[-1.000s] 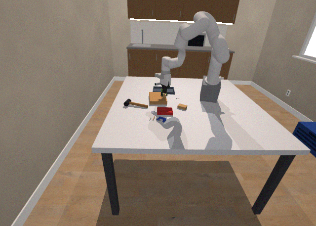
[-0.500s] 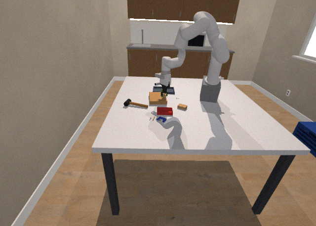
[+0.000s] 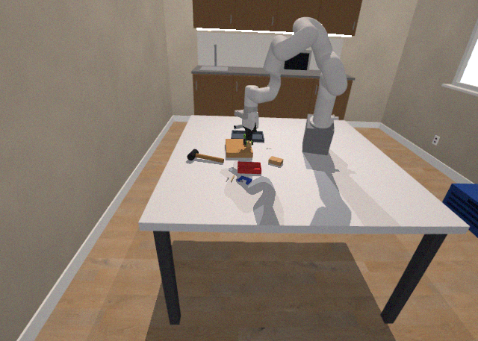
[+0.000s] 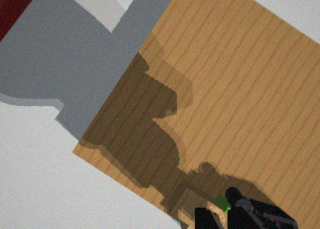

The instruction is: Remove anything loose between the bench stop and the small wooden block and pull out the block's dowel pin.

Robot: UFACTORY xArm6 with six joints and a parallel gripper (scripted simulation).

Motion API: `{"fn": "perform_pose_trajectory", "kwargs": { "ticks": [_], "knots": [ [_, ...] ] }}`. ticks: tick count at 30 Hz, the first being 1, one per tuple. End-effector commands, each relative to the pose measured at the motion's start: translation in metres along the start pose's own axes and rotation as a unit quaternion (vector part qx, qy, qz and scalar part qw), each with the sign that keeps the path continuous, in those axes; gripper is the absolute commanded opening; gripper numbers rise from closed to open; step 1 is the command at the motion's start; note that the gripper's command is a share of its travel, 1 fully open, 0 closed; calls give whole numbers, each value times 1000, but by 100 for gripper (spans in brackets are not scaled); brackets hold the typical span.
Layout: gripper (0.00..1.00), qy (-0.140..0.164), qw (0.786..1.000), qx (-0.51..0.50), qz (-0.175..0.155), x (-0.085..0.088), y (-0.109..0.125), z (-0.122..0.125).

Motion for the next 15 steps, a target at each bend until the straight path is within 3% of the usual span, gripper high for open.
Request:
{"fn": "perform_pose_trajectory", "kwargs": {
  "ticks": [1,15],
  "knots": [
    [0,1,1000,-19,1,1,-2,1],
    [0,1,999,-51,1,1,-2,1]
  ]
}}
Point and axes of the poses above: the point where the finger pads meet when closed, its own x axis back along the fingers, its own z axis across the jaws, y = z × x, the point moved 2 cm from there along x, back along the fingers, and after that the axes turned 14 degrees about -x, right-handed, at the moved point
